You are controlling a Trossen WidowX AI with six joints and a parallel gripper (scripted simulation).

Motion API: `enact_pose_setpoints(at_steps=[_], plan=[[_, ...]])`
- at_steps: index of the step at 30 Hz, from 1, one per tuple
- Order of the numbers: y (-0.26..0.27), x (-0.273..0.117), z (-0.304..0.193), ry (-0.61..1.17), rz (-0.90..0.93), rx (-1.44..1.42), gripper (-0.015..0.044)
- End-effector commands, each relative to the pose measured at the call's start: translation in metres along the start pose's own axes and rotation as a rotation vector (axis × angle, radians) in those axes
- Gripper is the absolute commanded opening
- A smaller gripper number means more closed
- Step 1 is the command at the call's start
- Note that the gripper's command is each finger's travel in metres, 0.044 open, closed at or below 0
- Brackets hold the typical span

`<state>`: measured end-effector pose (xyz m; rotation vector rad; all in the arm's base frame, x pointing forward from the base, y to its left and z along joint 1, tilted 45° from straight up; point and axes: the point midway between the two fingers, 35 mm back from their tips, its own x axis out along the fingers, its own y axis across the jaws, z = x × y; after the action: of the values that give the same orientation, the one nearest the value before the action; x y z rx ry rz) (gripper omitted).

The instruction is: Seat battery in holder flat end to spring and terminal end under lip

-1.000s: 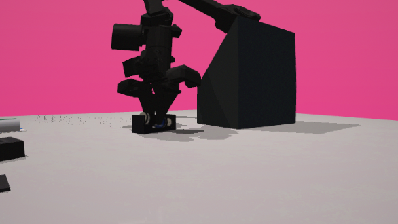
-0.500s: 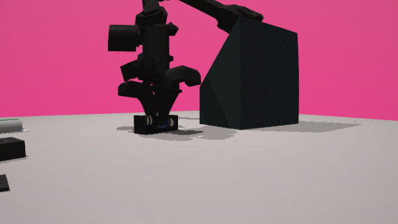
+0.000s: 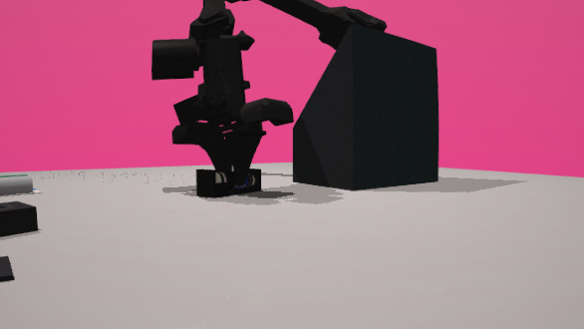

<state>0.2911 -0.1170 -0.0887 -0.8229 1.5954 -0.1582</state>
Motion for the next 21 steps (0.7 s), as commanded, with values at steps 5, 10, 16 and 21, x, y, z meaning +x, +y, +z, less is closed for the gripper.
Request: enact_pose_setpoints(at_steps=[5,10,16,21], plan=[[-0.002,0.001,-0.002,0.042,0.000,-0.001,0.0079],[-0.002,0.001,0.001,0.043,0.001,0.000,0.0079],[-0.003,0.001,0.006,0.044,0.004,0.000,0.0079],[-0.003,0.000,0.009,0.046,0.006,0.001,0.0079]])
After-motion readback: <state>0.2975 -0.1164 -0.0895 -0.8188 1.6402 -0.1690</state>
